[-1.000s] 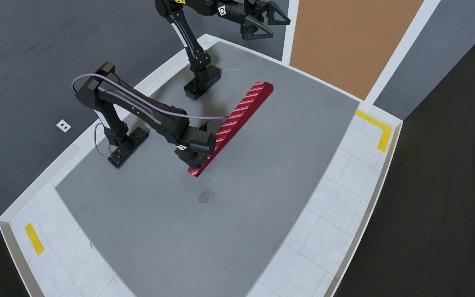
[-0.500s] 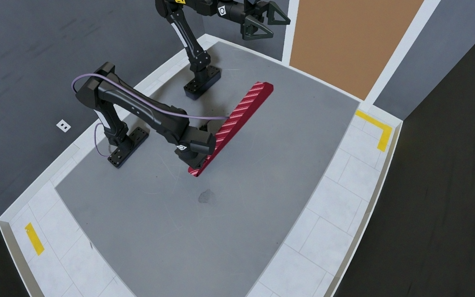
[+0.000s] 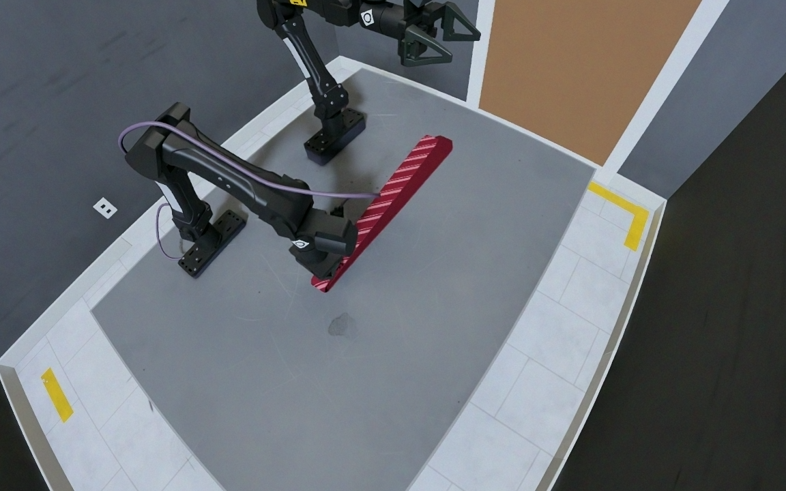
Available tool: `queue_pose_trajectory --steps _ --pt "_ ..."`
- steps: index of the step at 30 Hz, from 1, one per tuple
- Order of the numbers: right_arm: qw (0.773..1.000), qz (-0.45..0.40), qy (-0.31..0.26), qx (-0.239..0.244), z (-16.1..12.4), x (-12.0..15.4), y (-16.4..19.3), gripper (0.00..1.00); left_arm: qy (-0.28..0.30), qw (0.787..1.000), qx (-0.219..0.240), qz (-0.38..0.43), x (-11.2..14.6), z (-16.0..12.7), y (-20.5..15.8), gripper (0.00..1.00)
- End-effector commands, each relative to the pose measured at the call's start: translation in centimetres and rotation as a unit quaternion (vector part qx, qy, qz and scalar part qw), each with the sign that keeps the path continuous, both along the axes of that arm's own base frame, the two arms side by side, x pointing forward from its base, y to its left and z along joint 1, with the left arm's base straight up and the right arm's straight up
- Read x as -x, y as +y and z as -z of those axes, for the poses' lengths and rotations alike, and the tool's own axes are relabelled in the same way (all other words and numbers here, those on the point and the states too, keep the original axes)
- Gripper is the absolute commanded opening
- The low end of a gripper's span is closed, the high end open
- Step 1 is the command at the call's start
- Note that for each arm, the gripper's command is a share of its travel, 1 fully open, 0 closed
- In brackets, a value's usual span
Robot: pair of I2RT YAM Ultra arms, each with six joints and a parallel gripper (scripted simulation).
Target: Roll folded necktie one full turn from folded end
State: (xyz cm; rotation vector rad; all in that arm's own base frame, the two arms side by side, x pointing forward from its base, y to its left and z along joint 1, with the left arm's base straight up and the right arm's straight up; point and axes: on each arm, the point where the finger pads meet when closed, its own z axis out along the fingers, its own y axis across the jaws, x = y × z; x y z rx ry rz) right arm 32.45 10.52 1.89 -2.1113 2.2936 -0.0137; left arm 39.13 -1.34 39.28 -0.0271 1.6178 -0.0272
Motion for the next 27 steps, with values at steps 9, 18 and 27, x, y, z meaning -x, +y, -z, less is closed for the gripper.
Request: queue_pose_trajectory --steps 9,18,27 --pt "1.0 0.01 0.0 -0.004 0.25 -0.04 0.06 0.38 -0.024 1.0 0.006 0.004 0.11 -2.09 -0.04 1.0" --pt "1.0 0.014 0.0 -0.004 0.25 -0.04 0.06 0.38 -0.024 1.0 0.006 0.004 0.11 -2.09 -0.04 1.0" --pt "1.0 0.018 0.0 -0.005 0.25 -0.04 0.06 0.38 -0.024 1.0 0.006 0.004 0.11 -2.09 -0.04 1.0"
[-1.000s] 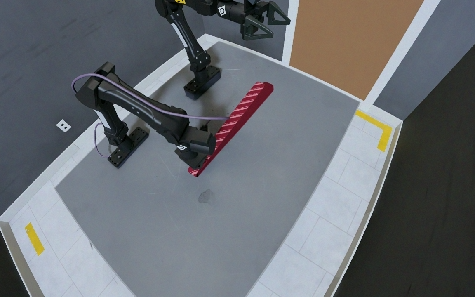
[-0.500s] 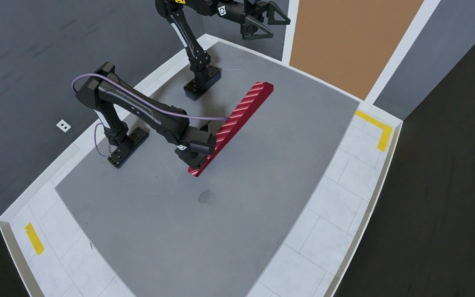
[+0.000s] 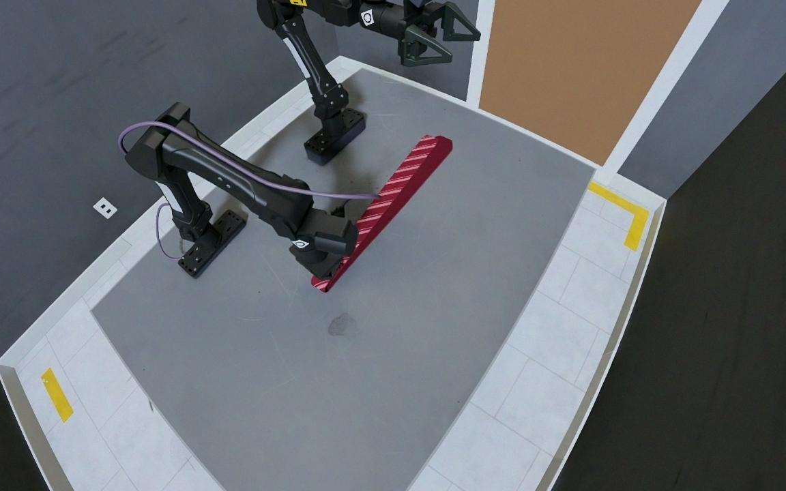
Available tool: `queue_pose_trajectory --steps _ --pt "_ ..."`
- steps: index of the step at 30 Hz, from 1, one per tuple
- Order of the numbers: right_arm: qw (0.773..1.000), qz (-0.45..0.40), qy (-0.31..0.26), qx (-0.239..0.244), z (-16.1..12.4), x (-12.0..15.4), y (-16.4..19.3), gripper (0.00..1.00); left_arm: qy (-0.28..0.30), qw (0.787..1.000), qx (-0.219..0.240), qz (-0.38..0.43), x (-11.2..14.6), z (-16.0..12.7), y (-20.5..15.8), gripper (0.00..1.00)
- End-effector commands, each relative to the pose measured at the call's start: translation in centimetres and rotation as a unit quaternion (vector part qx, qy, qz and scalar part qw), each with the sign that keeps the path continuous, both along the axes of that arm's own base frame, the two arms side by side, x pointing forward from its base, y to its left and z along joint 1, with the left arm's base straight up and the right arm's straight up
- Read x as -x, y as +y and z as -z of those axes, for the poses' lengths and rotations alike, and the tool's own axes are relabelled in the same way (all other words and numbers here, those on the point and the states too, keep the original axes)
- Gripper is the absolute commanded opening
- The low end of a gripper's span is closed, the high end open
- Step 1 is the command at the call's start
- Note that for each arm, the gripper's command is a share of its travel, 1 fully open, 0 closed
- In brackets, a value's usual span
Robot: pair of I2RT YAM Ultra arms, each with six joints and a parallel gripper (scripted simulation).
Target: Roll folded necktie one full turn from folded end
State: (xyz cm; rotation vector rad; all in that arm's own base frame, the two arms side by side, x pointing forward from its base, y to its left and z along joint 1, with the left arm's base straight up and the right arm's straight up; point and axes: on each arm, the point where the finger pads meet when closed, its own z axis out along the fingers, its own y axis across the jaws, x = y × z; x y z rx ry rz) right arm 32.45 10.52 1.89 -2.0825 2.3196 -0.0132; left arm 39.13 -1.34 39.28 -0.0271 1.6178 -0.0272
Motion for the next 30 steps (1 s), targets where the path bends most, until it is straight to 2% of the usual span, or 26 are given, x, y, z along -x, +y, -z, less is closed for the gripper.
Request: queue_pose_trajectory --steps 1,30 --pt "1.0 0.006 0.0 -0.004 0.25 -0.04 0.06 0.38 -0.024 1.0 0.006 0.004 0.11 -2.09 -0.04 1.0" --pt "1.0 0.019 0.0 -0.005 0.25 -0.04 0.06 0.38 -0.024 1.0 0.006 0.004 0.11 -2.09 -0.04 1.0"
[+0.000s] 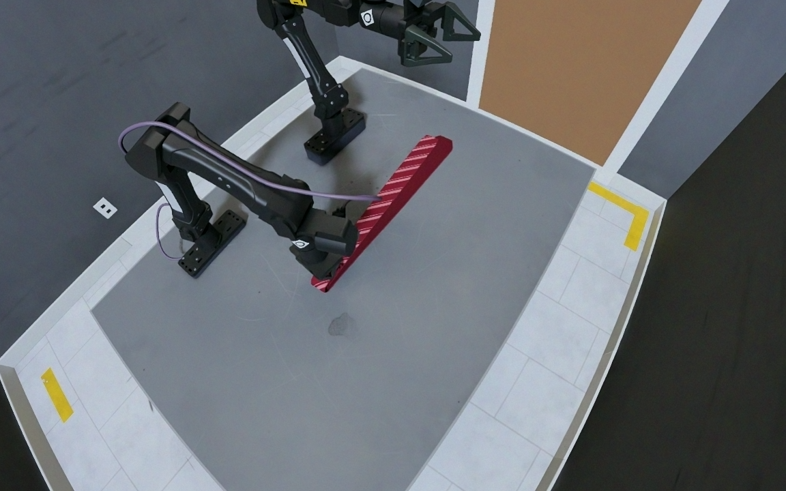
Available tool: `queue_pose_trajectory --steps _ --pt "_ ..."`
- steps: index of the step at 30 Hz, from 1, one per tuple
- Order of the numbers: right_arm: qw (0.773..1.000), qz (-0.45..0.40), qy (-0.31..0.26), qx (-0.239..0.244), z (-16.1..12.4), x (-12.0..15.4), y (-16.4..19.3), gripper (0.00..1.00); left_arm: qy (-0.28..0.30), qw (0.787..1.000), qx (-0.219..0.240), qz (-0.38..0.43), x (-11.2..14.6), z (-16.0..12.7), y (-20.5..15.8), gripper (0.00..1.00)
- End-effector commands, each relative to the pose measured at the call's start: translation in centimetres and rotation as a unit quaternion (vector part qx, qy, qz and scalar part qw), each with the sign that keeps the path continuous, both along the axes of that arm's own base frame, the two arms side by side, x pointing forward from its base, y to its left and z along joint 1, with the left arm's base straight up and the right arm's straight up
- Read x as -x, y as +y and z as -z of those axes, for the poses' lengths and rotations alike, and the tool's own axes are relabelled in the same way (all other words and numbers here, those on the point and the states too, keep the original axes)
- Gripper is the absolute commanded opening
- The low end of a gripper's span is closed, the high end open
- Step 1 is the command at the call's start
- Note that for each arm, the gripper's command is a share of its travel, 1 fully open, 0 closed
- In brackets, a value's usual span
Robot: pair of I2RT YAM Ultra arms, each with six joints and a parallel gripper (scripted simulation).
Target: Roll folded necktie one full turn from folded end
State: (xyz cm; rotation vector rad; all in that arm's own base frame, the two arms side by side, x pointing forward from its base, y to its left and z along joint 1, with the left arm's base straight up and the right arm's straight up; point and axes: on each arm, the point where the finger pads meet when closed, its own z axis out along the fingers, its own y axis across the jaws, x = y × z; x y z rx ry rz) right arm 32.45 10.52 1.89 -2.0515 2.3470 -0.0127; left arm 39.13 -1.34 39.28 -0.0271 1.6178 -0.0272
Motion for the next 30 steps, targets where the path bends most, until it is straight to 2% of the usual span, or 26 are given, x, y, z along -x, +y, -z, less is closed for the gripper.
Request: queue_pose_trajectory --steps 1,30 --pt "1.0 0.006 0.0 -0.004 0.24 -0.04 0.06 0.38 -0.024 1.0 0.006 0.004 0.11 -2.09 -0.04 1.0" --pt "1.0 0.019 0.0 -0.005 0.24 -0.04 0.06 0.38 -0.024 1.0 0.006 0.004 0.11 -2.09 -0.04 1.0"
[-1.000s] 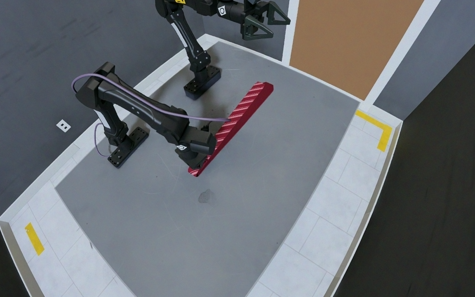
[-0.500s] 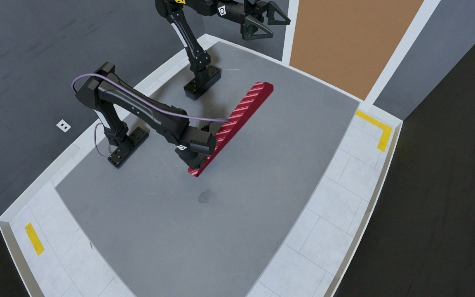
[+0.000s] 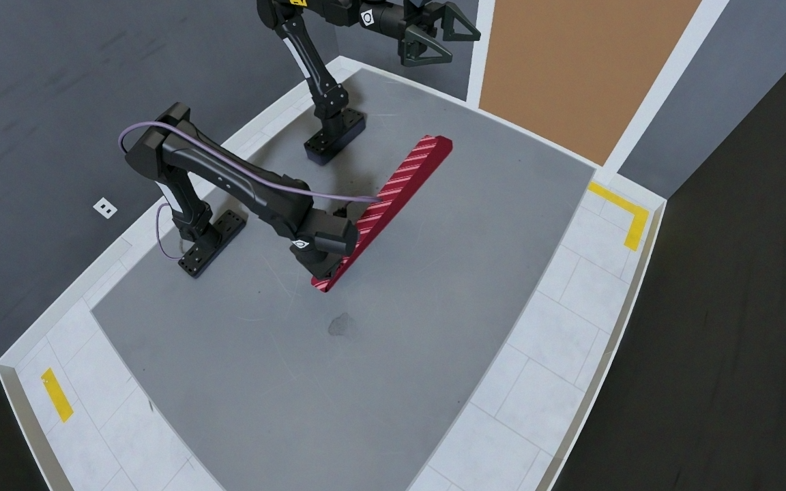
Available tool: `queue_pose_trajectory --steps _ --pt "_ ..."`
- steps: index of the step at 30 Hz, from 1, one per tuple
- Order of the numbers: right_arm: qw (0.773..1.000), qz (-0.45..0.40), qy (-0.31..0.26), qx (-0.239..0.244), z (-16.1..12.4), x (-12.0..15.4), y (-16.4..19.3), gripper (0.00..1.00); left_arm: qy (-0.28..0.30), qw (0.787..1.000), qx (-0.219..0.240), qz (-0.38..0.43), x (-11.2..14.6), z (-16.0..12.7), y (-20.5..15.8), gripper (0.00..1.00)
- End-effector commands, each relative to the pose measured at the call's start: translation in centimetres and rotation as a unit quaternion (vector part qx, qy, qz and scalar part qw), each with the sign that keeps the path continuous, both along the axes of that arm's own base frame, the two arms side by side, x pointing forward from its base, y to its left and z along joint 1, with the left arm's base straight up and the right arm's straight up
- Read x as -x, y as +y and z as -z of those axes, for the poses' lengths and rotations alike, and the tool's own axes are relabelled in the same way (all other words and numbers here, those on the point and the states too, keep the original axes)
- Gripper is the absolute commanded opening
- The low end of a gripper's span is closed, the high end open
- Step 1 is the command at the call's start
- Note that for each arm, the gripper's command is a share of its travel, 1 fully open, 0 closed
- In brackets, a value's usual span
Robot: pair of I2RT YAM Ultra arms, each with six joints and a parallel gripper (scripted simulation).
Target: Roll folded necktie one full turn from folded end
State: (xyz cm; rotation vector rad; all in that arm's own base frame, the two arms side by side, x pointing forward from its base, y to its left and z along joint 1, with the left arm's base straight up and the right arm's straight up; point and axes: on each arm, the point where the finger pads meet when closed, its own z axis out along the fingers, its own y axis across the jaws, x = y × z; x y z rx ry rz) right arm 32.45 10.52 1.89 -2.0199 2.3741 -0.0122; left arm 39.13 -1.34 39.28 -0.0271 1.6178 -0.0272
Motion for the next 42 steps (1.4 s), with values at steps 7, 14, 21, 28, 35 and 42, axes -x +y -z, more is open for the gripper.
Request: queue_pose_trajectory --steps 7,14,21,28,35,42 --pt "1.0 0.009 0.0 -0.004 0.24 -0.04 0.06 0.38 -0.024 1.0 0.006 0.004 0.11 -2.09 -0.04 1.0" --pt "1.0 0.012 0.0 -0.004 0.24 -0.04 0.06 0.38 -0.024 1.0 0.006 0.004 0.11 -2.09 -0.04 1.0" --pt "1.0 0.015 0.0 -0.004 0.24 -0.04 0.06 0.38 -0.024 1.0 0.006 0.004 0.11 -2.09 -0.04 1.0" --pt "1.0 0.018 0.0 -0.005 0.24 -0.04 0.06 0.38 -0.024 1.0 0.006 0.004 0.11 -2.09 -0.04 1.0" --pt "1.0 0.022 0.0 -0.005 0.24 -0.04 0.06 0.38 -0.024 1.0 0.006 0.004 0.11 -2.09 -0.04 1.0" --pt "1.0 0.025 0.0 -0.005 0.24 -0.04 0.06 0.38 -0.024 1.0 0.006 0.004 0.11 -2.09 -0.04 1.0"
